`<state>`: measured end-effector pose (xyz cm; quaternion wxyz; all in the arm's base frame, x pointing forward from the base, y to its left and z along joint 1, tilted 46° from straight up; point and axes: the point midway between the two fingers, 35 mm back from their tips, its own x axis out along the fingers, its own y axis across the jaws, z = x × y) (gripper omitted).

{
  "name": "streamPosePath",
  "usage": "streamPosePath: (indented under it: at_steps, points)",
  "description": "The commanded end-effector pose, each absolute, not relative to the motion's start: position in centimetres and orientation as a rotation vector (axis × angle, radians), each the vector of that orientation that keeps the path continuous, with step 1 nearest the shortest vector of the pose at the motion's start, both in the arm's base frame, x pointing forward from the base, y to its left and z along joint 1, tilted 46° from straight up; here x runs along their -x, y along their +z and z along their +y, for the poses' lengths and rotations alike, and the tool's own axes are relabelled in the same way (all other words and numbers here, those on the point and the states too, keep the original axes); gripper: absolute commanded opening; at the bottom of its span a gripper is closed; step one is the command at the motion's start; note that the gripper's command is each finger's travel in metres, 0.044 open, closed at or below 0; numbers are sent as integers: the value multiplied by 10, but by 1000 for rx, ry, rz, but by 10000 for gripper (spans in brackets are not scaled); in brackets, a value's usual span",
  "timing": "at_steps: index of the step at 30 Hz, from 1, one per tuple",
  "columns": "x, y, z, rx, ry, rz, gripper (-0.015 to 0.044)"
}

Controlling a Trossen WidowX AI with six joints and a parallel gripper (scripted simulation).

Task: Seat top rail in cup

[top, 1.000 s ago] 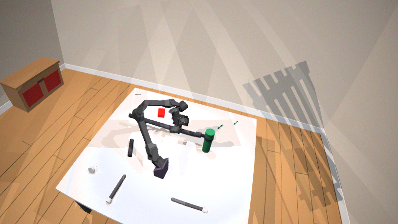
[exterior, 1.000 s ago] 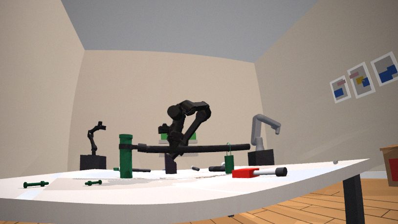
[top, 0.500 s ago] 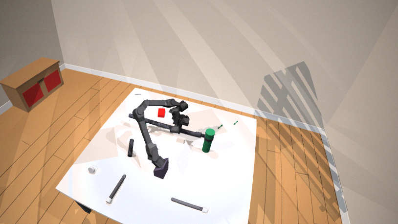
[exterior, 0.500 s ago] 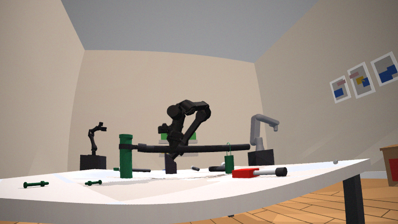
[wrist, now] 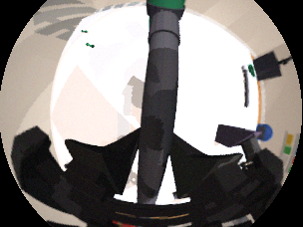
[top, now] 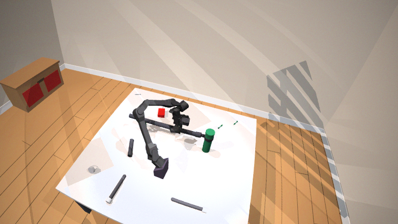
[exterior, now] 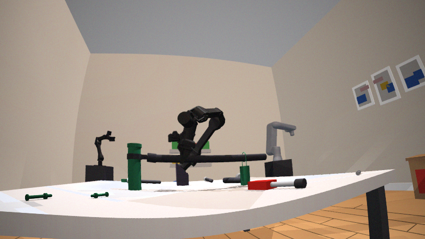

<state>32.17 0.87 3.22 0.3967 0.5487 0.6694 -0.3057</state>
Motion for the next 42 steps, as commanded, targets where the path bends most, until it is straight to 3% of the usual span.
streamPosePath:
  at_steps: [1,42]
  points:
    - [-322,32,8,-1391,-775,1695,0]
    - [-327,26,-6,-1390,-776,1694,0]
